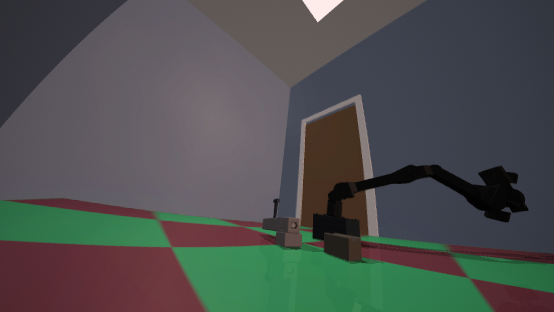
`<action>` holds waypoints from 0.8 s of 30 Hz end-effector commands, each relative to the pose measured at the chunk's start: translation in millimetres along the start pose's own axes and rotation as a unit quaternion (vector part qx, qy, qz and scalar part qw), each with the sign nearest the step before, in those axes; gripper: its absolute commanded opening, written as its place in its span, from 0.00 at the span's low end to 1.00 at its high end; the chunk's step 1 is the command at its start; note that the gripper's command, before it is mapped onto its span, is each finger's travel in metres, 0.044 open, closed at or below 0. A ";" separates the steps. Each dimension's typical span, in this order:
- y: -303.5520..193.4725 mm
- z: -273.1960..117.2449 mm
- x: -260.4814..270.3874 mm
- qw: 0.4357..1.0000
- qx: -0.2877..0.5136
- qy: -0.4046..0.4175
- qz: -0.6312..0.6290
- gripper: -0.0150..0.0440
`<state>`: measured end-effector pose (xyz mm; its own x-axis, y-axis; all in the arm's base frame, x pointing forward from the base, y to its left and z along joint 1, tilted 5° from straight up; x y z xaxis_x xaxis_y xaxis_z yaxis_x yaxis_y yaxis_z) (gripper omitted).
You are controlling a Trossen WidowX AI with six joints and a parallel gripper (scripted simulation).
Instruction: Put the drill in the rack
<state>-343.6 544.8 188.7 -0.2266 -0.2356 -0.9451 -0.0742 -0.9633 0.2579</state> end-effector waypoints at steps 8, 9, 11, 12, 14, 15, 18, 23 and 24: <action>-86.4 -159.6 -67.1 0.970 0.208 -0.042 0.116 0.25; -91.5 -175.9 -72.1 0.964 0.226 -0.048 0.127 0.25; -96.7 -197.3 -78.2 0.957 0.251 -0.054 0.132 0.25; -97.9 -205.6 -80.2 0.956 0.261 -0.052 0.123 0.25; -102.8 -234.4 -87.2 0.946 0.293 -0.058 0.126 0.25; -105.5 -252.0 -91.3 0.938 0.311 -0.065 0.138 0.25; -110.3 -305.1 -102.3 0.911 0.365 -0.087 0.173 0.25; -106.3 -394.8 -116.1 0.854 0.447 -0.130 0.231 0.25; -103.6 -412.6 -118.1 0.841 0.463 -0.140 0.242 0.25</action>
<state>47.2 630.0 193.3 -0.5905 -0.4213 -0.6883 -0.6048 -0.3337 0.7231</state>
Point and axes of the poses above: the point midway between the two fingers, 35 mm back from their tips, its own z axis out along the fingers, its own x axis across the jaws, y = z × x, the point moved 2 cm from there along -z, back along the fingers, and after that the axes turned 3 degrees about z, right-handed, at the moved point
